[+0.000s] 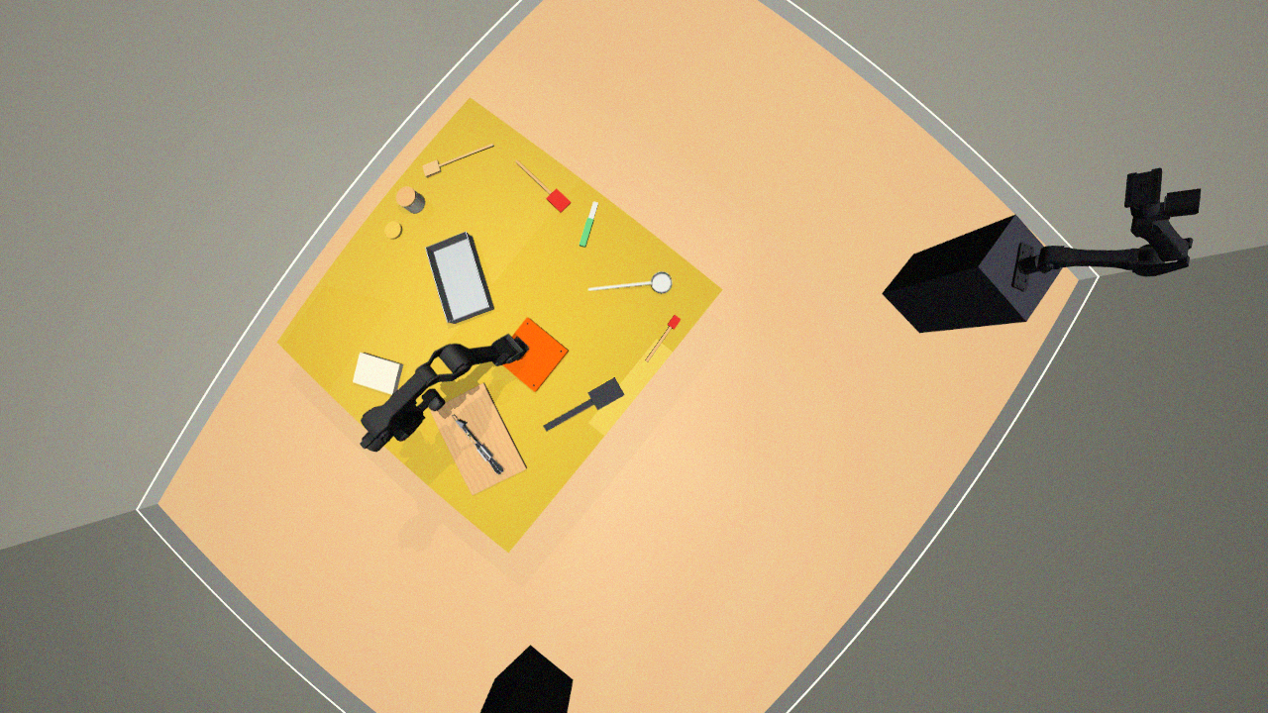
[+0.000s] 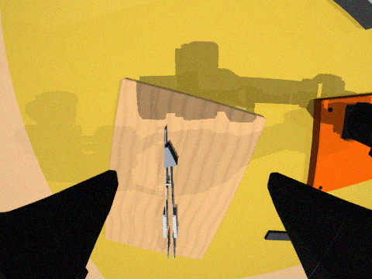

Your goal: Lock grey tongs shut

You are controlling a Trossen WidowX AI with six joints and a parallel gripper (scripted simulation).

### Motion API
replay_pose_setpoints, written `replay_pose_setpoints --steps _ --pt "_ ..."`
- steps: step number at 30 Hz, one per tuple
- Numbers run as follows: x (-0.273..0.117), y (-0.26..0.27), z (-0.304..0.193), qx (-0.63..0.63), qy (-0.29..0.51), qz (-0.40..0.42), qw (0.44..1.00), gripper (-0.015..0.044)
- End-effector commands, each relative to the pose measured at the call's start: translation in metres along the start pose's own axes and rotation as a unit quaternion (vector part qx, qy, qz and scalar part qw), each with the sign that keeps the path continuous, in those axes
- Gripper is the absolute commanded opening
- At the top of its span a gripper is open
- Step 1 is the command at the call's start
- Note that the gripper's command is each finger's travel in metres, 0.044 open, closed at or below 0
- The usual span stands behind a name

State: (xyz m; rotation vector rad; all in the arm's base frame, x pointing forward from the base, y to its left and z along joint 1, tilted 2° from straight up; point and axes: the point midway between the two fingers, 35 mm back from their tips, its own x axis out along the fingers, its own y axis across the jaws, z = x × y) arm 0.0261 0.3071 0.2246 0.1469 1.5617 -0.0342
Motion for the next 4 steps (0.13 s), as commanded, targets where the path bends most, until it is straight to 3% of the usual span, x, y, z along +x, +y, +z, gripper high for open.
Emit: replay_pose_setpoints --steps 1,4 --pt "0.0015 0.0003 -0.0007 -0.002 0.002 -0.004 1.000 0.0440" --pt "0.0015 0.0003 -0.0007 -0.002 0.002 -0.004 1.000 0.0440"
